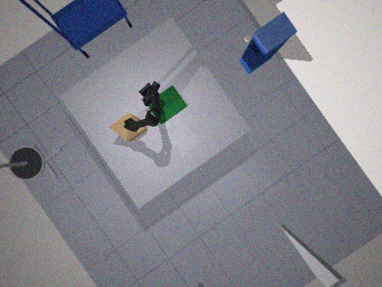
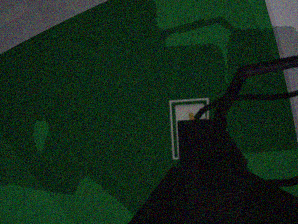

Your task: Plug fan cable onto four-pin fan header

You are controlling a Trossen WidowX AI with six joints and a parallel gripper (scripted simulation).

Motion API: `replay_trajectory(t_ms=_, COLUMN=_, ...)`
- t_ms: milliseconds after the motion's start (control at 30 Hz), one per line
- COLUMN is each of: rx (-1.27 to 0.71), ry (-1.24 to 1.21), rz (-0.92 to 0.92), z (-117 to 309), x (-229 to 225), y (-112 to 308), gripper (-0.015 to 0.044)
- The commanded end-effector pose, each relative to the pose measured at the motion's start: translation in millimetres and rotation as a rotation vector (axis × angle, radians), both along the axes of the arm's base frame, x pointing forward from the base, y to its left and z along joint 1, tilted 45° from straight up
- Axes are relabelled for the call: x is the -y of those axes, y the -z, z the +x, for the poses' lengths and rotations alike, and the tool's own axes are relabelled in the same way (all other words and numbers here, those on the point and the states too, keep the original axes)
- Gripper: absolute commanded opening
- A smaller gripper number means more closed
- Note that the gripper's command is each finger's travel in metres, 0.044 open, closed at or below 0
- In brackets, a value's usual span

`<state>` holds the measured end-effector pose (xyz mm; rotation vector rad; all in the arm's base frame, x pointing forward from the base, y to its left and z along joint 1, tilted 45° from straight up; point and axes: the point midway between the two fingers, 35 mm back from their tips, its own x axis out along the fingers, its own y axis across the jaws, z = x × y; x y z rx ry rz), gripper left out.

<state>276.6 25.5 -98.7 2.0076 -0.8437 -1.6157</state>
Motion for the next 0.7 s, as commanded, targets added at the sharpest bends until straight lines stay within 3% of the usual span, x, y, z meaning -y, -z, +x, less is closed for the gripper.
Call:
replay_trajectory(t_ms=0, rx=-0.003, ry=-0.007, rz=-0.004, z=-0.2, x=0.7, y=0.4, gripper=0.0)
replay_trajectory(t_ms=667, rx=0.0, ry=-0.003, rz=-0.004, z=1.1, x=1.5, y=-0.2, gripper=0.0)
